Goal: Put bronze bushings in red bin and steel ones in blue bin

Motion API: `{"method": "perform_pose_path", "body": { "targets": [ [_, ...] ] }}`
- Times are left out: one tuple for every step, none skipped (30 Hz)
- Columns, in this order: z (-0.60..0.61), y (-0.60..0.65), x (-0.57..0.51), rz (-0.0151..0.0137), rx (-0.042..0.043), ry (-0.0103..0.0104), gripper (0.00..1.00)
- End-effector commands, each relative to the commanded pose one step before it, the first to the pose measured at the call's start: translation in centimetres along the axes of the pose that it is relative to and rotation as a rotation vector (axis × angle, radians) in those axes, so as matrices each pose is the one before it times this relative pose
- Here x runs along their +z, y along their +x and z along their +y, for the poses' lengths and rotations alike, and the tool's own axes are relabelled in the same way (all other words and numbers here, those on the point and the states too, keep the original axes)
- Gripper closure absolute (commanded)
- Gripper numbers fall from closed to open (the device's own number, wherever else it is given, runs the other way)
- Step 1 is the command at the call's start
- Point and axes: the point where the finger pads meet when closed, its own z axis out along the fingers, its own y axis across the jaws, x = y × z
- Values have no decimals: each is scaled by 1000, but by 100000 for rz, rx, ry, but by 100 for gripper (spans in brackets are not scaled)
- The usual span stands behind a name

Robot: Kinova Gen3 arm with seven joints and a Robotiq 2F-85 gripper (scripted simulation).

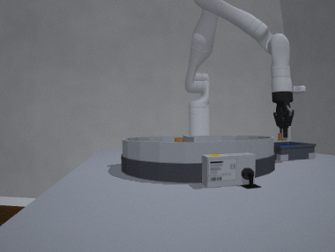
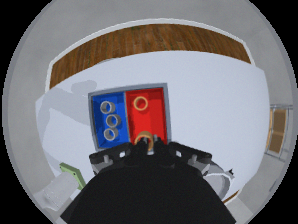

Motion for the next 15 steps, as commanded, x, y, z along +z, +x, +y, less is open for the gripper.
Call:
{"method": "perform_pose_path", "body": {
  "targets": [
    [-533,124,798,-328,-712,1367,100],
    [0,0,0,0,0,0,100],
    [0,0,0,0,0,0,100],
    [0,0,0,0,0,0,100],
    [0,0,0,0,0,0,100],
    [0,0,0,0,0,0,100],
    [0,0,0,0,0,0,100],
    [0,0,0,0,0,0,100],
    [0,0,0,0,0,0,100],
    [30,-13,83,11,69,-91,100],
    [-11,13,124,-1,-8,10,100],
    [0,0,0,0,0,0,100],
    [0,0,0,0,0,0,100],
    [-11,13,124,-1,-8,10,100],
    [-11,13,124,-1,-8,10,100]
  ]
}}
